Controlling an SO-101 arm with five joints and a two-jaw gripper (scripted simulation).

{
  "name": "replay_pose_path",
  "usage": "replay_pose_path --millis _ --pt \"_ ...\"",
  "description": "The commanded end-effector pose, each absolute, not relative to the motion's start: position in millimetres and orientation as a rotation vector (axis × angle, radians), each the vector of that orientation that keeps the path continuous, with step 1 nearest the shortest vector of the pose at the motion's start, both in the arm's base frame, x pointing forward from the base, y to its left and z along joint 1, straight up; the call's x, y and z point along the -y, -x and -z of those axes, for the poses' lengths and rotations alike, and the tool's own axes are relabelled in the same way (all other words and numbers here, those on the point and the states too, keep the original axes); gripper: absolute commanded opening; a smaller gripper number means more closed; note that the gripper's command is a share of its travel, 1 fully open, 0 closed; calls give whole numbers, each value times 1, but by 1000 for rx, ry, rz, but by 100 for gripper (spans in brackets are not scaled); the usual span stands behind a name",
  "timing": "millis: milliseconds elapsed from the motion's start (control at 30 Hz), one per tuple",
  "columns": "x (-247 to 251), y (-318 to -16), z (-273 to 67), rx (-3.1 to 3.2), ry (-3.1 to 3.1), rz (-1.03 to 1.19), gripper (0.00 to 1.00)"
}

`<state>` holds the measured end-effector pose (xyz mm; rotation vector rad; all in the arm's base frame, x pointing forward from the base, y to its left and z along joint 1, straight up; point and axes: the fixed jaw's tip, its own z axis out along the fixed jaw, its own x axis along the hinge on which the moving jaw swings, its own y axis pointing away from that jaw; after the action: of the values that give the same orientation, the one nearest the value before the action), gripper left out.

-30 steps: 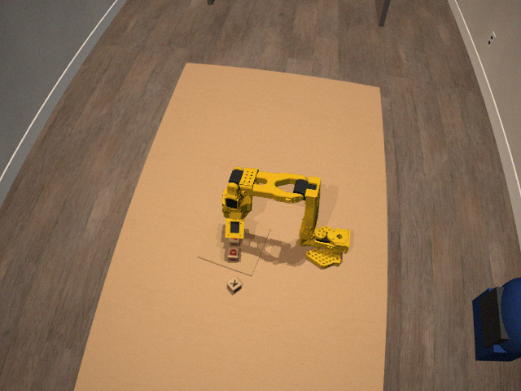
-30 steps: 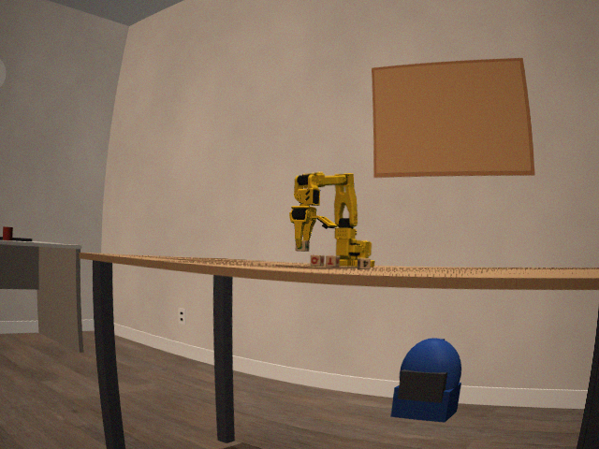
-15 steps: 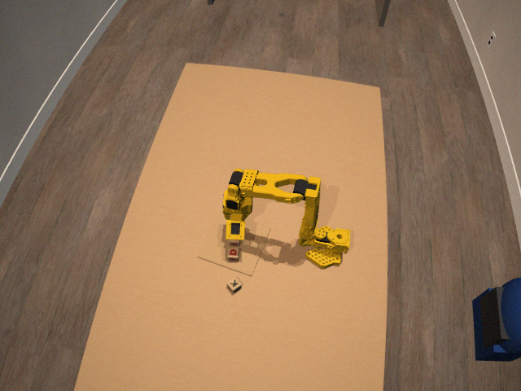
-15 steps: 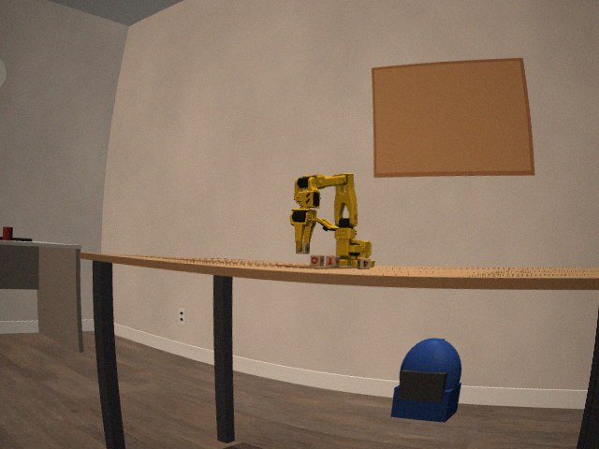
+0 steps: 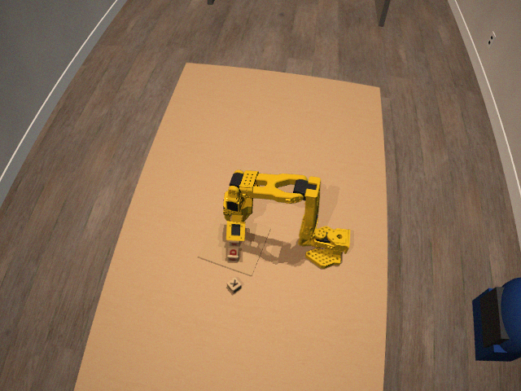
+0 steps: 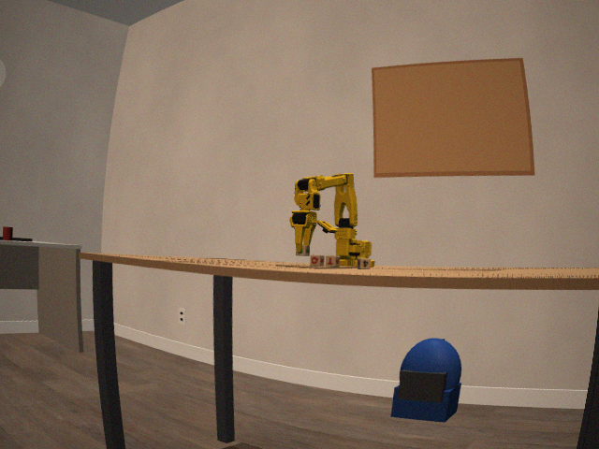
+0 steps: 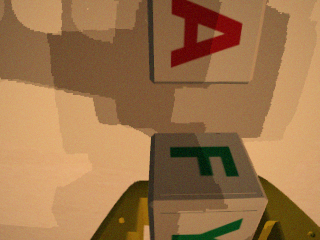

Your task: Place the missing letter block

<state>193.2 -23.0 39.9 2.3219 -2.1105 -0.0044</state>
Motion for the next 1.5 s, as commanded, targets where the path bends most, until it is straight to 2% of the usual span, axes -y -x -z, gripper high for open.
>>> replay_pose_path --millis 0,1467 --pt "25 -204 -53 2145 -2367 -121 0" --pt "26 -205 -36 2149 -2362 -121 0"
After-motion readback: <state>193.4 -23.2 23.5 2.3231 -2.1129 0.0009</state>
